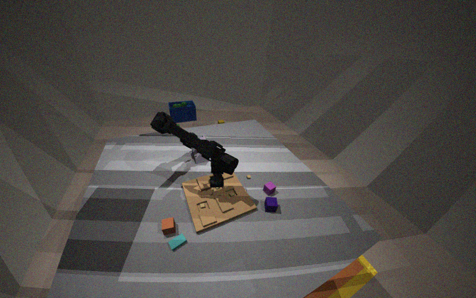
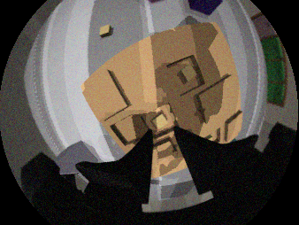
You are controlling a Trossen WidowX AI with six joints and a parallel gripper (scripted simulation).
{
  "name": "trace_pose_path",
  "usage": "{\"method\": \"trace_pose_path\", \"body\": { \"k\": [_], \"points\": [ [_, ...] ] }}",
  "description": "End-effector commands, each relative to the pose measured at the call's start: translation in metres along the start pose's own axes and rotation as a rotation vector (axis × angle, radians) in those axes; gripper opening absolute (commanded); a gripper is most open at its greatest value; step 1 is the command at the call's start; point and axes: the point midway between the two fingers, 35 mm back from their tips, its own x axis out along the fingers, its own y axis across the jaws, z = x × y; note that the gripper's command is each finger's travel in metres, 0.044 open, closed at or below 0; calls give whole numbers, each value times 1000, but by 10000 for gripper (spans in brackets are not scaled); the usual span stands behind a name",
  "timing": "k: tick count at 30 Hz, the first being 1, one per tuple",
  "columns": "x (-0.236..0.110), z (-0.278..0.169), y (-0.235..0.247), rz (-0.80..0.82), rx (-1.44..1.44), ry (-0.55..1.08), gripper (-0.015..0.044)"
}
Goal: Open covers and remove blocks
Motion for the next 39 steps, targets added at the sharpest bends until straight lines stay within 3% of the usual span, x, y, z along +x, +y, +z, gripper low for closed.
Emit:
{"method": "trace_pose_path", "body": {
  "k": [1,39],
  "points": [
    [0,0,0,-2,-53,3,144],
    [1,-1,0,-1,-553,3,144]
  ]
}}
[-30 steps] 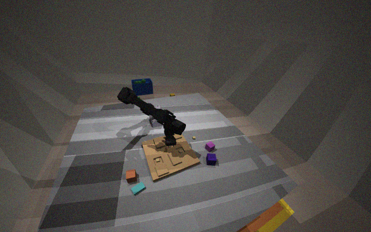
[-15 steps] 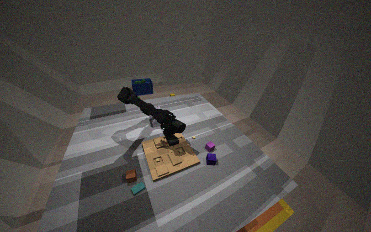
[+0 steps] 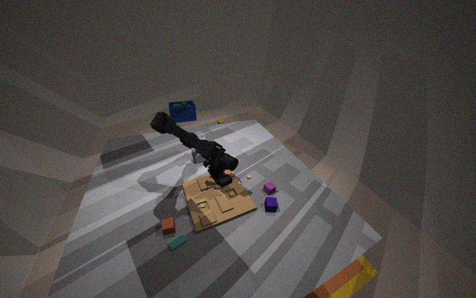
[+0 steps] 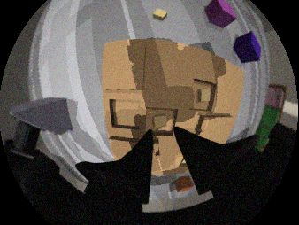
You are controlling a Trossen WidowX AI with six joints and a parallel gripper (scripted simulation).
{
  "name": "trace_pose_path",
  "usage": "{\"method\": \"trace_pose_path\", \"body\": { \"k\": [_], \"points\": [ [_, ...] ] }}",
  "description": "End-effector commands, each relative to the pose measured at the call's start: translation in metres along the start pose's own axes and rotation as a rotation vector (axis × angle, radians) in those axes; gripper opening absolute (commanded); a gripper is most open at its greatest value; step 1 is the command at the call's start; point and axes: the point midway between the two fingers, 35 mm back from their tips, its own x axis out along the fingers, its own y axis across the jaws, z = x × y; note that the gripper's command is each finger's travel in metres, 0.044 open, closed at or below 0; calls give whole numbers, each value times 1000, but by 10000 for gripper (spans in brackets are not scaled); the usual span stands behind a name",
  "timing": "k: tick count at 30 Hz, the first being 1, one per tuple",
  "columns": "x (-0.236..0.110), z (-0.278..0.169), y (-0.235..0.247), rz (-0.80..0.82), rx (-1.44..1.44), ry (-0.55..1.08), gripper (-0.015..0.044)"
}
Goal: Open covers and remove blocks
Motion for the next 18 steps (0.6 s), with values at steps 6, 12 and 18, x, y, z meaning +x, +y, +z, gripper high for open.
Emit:
{"method": "trace_pose_path", "body": {
  "k": [6,12,18],
  "points": [
    [1,0,0,-1,-10,3,144],
    [6,0,0,-1,-10,3,144],
    [12,0,0,-1,-10,3,144]
  ]
}}
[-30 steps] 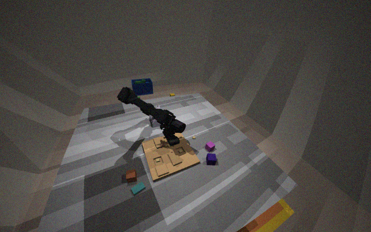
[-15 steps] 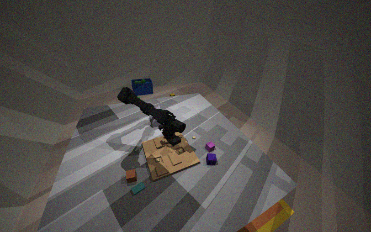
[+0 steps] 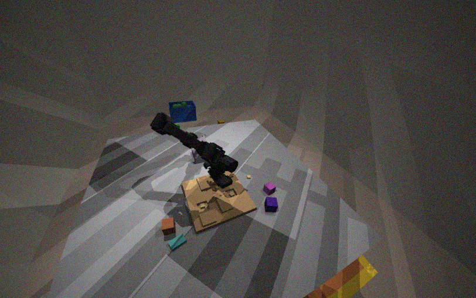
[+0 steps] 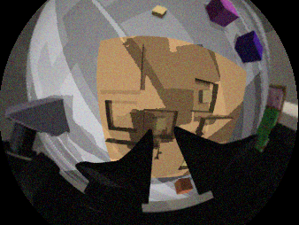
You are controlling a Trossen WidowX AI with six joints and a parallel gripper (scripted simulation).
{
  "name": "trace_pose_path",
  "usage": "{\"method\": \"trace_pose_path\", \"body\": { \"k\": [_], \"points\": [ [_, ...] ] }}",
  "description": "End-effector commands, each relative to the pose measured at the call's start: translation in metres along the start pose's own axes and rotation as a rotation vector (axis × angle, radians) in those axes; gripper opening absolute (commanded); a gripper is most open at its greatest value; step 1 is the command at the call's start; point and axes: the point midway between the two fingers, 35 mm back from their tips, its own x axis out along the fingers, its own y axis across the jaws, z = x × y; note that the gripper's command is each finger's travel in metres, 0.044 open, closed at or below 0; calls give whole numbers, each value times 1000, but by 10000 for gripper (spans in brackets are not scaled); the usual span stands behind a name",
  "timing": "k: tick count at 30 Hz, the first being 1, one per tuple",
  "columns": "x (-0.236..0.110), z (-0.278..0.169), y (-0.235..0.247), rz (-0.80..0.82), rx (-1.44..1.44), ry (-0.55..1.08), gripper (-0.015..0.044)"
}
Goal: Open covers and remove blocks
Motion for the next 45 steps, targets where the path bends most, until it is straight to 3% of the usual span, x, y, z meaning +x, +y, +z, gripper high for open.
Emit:
{"method": "trace_pose_path", "body": {
  "k": [1,33,45],
  "points": [
    [5,0,2,6,-6,4,144],
    [25,-1,3,7,-6,5,144],
    [23,0,1,2,0,2,80]
  ]
}}
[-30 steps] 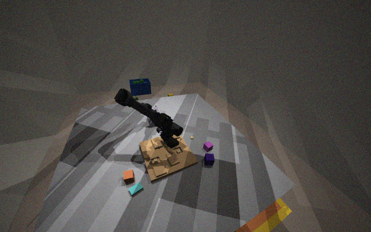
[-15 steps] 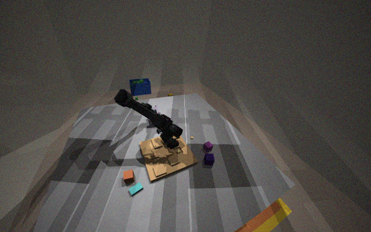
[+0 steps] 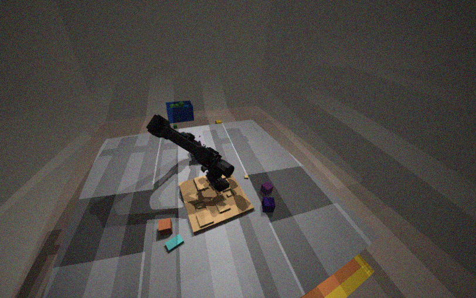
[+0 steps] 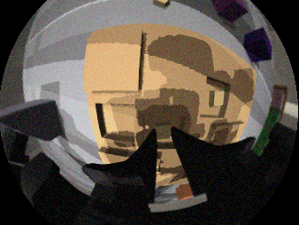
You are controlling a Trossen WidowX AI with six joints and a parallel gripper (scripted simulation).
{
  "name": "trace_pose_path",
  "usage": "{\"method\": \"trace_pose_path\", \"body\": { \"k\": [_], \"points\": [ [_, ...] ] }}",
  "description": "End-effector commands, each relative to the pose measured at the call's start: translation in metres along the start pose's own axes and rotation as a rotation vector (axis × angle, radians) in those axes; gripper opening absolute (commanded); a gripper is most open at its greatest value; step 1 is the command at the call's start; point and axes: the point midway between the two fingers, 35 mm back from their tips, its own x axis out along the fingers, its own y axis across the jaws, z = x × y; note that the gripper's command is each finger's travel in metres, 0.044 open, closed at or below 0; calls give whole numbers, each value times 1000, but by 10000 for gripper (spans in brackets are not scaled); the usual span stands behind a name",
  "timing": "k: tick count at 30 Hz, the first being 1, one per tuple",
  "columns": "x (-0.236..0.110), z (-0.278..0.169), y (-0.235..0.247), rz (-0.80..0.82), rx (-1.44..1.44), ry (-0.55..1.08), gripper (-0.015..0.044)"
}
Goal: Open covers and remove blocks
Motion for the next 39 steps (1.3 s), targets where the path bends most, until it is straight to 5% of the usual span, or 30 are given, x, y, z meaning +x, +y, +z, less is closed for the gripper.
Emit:
{"method": "trace_pose_path", "body": {
  "k": [1,39],
  "points": [
    [0,0,0,0,1,0,80],
    [-49,1,-1,3,-5,0,80]
  ]
}}
